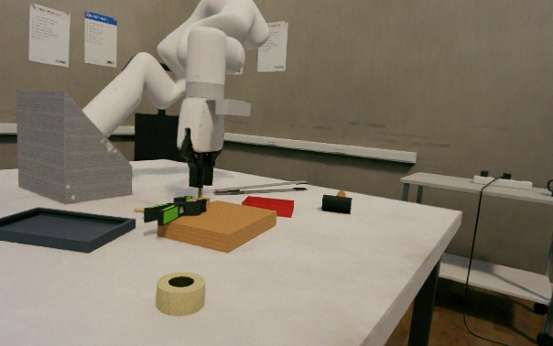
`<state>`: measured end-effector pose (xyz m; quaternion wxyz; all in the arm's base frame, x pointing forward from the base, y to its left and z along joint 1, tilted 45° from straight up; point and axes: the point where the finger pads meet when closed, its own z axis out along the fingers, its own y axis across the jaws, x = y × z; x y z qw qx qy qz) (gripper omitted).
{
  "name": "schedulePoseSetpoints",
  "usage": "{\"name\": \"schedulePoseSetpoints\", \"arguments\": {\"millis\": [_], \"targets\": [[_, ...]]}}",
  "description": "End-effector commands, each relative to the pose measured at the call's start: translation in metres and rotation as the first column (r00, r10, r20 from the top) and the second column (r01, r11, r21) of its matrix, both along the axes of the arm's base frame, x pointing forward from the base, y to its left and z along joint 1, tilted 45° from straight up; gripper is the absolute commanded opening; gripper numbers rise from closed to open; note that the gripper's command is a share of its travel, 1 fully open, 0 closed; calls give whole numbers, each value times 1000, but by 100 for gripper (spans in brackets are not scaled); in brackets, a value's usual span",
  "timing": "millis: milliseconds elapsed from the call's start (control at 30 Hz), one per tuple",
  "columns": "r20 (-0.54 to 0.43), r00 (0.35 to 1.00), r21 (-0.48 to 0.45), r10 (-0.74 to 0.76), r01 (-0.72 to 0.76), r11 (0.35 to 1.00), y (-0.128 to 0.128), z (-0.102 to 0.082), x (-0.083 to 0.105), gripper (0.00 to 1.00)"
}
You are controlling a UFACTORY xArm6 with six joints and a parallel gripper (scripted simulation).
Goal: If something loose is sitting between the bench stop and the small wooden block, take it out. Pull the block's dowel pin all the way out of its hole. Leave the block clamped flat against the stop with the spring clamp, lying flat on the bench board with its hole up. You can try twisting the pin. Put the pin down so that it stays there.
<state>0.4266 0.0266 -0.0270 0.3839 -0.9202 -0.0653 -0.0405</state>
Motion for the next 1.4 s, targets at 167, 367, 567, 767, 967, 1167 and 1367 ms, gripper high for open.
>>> {"name": "schedulePoseSetpoints", "arguments": {"millis": [167, 367, 567, 767, 967, 1167, 1367], "targets": [[3, 1000, -1, -2, 2, 1000, 4, -4, 1, 28], [3, 1000, -1, -2, 2, 1000, 8, -8, 1, 28], [3, 1000, -1, -2, 2, 1000, 11, -11, 2, 28], [3, 1000, -1, -2, 2, 1000, 13, -13, 2, 28], [3, 1000, -1, -2, 2, 1000, 15, -15, 2, 28], [3, 1000, -1, -2, 2, 1000, 15, -15, 2, 28], [3, 1000, -1, -2, 2, 1000, 15, -15, 2, 28]]}}
